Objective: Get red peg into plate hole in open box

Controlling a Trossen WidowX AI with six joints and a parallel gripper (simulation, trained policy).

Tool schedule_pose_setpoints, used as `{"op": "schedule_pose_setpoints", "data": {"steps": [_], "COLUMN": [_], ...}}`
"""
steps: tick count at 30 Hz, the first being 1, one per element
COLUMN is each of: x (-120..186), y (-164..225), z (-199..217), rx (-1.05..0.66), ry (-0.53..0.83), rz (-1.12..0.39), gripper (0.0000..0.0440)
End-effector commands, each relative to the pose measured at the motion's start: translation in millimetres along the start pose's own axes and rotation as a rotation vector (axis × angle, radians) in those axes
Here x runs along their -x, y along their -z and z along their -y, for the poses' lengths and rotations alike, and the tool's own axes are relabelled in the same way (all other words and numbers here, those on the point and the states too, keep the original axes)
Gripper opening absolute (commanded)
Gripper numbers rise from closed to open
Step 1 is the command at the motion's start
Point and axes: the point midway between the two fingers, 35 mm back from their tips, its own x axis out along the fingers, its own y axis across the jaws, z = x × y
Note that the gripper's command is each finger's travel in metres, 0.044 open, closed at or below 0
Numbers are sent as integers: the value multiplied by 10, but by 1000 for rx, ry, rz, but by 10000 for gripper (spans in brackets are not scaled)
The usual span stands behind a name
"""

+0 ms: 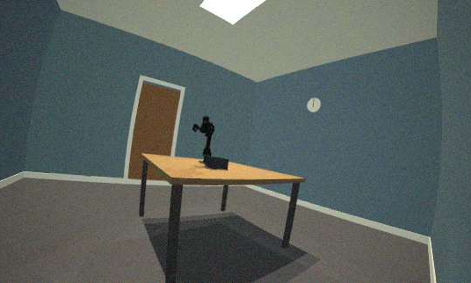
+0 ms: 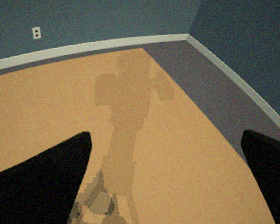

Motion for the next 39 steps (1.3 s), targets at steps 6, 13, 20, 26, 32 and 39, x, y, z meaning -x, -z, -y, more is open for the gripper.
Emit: {"op": "schedule_pose_setpoints", "data": {"steps": [6, 13, 20, 26, 32, 39], "x": [237, 555, 947, 1321, 1664, 1980], "y": [244, 523, 872, 1208, 1536, 1900], "z": [-638, -1152, -1559, -1816, -1994, -2158], "rx": [-177, -326, -460, -555, -619, -660], "ry": [-127, -209, -239, -219, -167, -86], "rz": [-139, -301, -491, -664, -821, -969], "gripper": [440, 440, 440, 440, 440, 440]}}
